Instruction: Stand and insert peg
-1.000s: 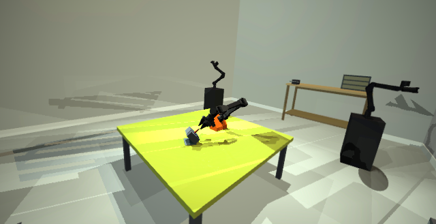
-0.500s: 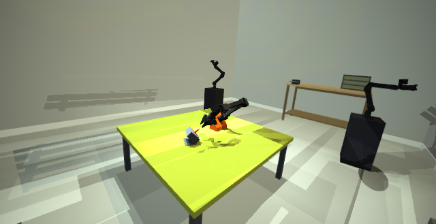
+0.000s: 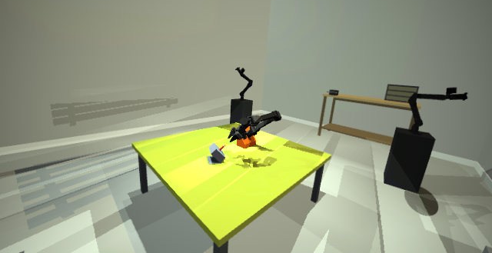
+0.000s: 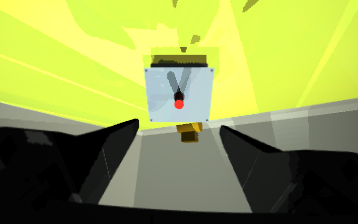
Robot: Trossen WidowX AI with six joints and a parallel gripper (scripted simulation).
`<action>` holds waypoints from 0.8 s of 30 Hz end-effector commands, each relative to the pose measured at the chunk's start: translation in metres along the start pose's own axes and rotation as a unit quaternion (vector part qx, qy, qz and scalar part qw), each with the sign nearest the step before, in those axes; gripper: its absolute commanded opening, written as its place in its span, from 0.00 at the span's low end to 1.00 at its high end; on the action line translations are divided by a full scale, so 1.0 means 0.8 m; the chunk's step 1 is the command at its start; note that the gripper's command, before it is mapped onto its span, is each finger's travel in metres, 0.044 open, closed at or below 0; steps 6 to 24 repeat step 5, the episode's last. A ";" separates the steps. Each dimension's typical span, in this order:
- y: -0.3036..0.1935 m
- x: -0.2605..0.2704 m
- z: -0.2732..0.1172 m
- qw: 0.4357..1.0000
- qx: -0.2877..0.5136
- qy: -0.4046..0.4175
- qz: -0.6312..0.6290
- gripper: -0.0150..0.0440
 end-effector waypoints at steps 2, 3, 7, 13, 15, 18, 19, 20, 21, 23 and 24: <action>0.000 0.000 -0.008 1.000 0.000 -0.001 -0.001 1.00; 0.000 0.000 -0.010 1.000 0.000 -0.001 -0.001 1.00; 0.000 0.000 -0.014 1.000 0.000 -0.001 -0.001 1.00; 0.000 0.000 -0.014 1.000 0.000 -0.001 -0.001 1.00; 0.000 0.000 -0.014 1.000 0.000 -0.001 -0.001 1.00; 0.000 0.000 -0.014 1.000 0.000 -0.001 -0.001 1.00; 0.000 0.000 -0.014 1.000 0.000 -0.001 -0.001 1.00; 0.000 0.000 -0.014 1.000 0.000 -0.001 -0.001 1.00; 0.000 0.000 -0.014 1.000 0.000 -0.001 -0.001 1.00; 0.000 0.000 -0.014 1.000 0.000 -0.001 -0.001 1.00; 0.000 0.000 -0.014 1.000 0.000 -0.001 -0.001 1.00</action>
Point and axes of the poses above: the point midway between the two fingers, 35 mm back from their tips, its own z axis out along the fingers, its own x axis across the jaws, y = z × x, the point moved 5 cm from there along -z, back along the fingers, and after that the axes turned 9 degrees about -z, right-handed, at the moved point
